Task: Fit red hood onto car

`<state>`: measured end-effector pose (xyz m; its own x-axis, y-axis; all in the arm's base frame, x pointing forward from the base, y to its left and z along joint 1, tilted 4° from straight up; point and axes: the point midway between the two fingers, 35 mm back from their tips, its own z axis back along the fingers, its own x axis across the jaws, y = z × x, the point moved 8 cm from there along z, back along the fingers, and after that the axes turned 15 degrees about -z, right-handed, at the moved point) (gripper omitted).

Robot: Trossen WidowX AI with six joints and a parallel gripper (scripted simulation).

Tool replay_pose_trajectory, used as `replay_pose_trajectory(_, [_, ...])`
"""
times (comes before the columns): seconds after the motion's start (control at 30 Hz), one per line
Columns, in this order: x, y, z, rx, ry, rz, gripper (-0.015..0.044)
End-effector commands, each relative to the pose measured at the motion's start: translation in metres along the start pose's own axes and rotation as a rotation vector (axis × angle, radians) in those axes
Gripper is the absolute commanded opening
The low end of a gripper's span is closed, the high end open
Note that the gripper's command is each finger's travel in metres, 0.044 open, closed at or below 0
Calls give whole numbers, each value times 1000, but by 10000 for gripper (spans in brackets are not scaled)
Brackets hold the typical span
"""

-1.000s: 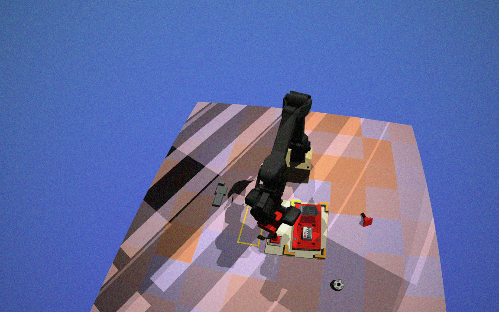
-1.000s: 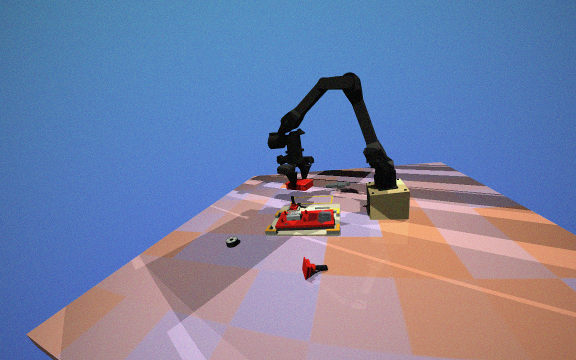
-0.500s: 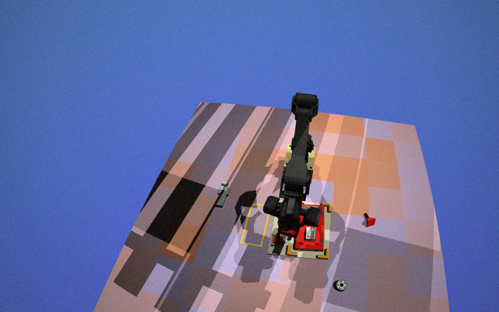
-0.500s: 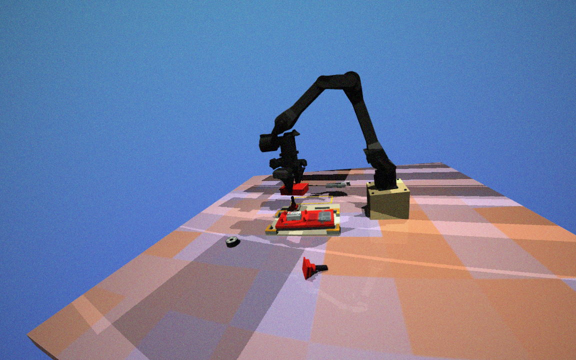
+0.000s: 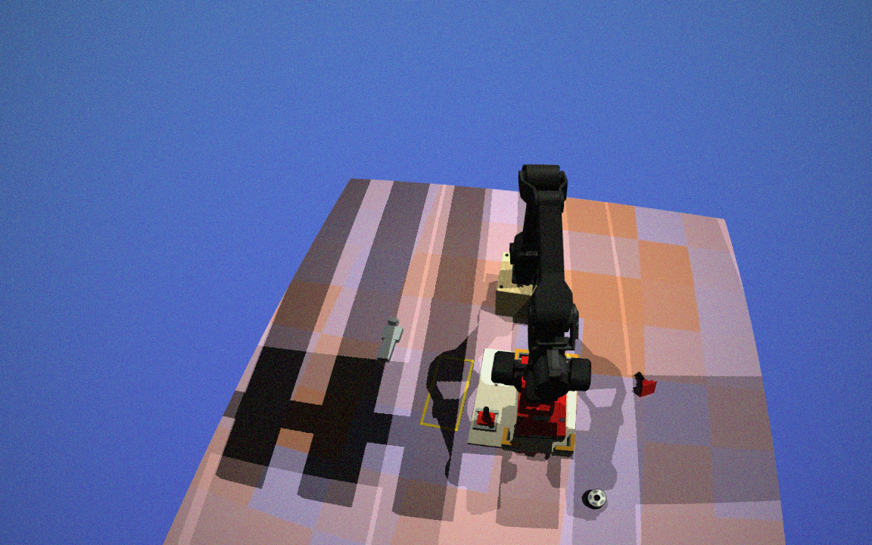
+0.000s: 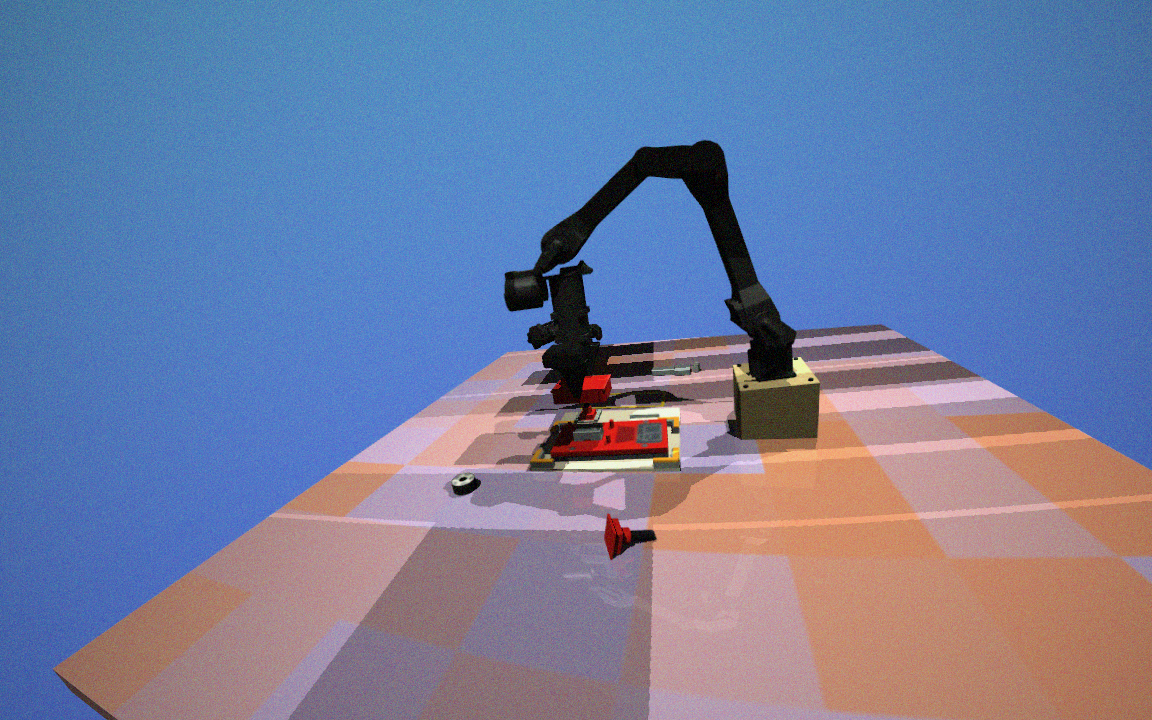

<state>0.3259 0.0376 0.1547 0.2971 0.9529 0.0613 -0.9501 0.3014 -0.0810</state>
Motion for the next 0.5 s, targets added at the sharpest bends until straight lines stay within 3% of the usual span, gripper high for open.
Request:
replay_pose_trajectory(0.0, [12,5,0,1,2,45,0])
replay_pose_trajectory(0.23, [12,5,-7,1,2,54,0])
replay_pose_trajectory(0.47, [13,6,-44,1,1,54,0])
